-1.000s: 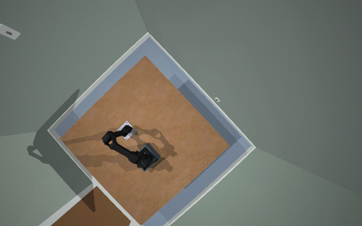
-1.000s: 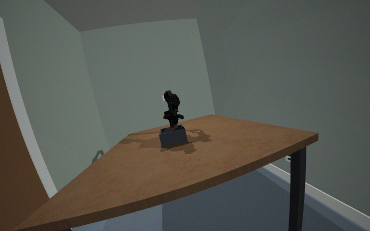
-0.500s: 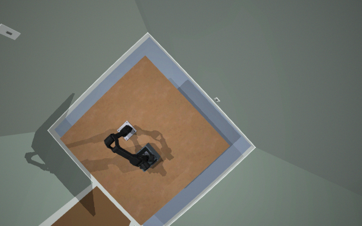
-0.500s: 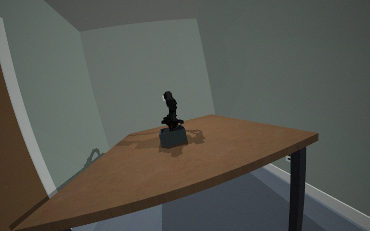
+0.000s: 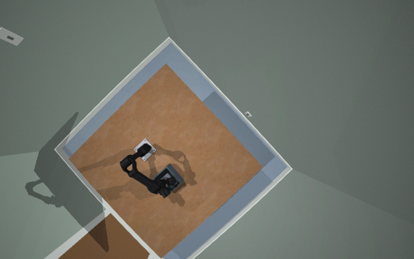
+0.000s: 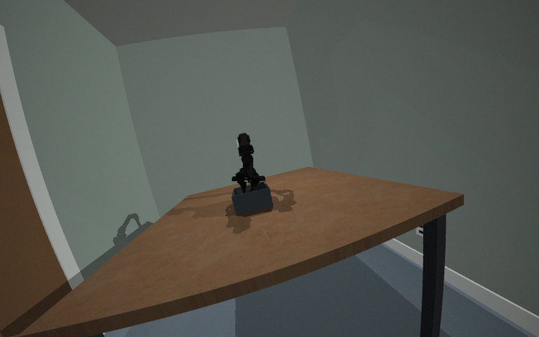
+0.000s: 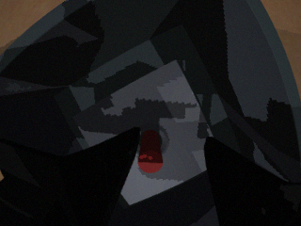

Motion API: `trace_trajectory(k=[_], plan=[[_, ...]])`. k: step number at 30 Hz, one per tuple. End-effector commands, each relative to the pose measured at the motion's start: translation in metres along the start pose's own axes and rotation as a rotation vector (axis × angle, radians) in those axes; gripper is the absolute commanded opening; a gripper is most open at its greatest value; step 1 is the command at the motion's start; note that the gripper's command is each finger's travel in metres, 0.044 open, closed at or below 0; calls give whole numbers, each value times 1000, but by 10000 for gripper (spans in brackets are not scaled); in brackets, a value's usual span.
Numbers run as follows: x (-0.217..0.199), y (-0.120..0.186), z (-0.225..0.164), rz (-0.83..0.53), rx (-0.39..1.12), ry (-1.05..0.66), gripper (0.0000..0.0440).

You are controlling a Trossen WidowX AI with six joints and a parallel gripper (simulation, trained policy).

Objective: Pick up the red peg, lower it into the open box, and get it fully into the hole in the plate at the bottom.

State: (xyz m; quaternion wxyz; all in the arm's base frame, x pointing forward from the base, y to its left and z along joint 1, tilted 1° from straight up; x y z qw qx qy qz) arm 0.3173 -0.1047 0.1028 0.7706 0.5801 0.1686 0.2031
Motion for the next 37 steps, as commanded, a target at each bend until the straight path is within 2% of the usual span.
trace_trajectory(k=[1,7,22,37], plan=[[37,12,23,131,-44,3,293],[48,18,39,147,-35,-6,440],[101,53,44,253,69,43,440],[102,54,45,257,68,45,440]])
Point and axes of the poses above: the point midway between the two fingers, 35 mm back from their tips, its own y axis back along the fingers, its own x axis across the jaws, z = x × y, the point moved 1 cm from there along y, back along the fingers, and after that the axes turned 14 degrees about -y, right-handed, at the moved point
